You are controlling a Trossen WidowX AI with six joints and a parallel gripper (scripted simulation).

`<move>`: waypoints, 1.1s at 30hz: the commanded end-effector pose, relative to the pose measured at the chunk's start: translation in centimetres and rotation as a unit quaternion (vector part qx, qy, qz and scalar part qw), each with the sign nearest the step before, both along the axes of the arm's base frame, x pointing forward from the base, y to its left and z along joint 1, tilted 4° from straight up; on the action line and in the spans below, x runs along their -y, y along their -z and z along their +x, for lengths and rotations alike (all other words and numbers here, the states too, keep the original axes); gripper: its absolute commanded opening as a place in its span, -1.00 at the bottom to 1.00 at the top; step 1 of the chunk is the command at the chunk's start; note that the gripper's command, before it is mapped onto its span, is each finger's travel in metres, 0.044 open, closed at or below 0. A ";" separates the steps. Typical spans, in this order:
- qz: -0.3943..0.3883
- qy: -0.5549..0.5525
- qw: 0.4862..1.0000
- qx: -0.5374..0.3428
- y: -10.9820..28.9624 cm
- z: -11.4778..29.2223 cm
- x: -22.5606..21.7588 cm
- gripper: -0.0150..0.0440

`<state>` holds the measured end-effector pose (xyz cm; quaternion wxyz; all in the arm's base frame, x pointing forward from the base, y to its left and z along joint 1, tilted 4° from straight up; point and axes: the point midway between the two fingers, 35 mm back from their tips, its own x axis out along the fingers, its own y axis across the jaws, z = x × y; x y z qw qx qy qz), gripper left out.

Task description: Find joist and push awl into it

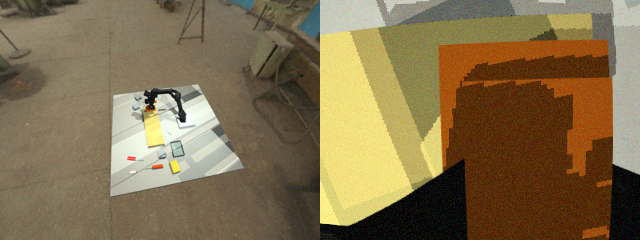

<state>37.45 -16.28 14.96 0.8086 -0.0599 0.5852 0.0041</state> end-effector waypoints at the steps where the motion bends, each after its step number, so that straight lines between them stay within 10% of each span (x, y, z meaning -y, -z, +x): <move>1: 0.000 -0.003 1.000 0.003 0.6 0.2 0.1 -0.49; 33: 0.000 -0.003 1.000 0.003 5.2 0.3 0.4 -0.49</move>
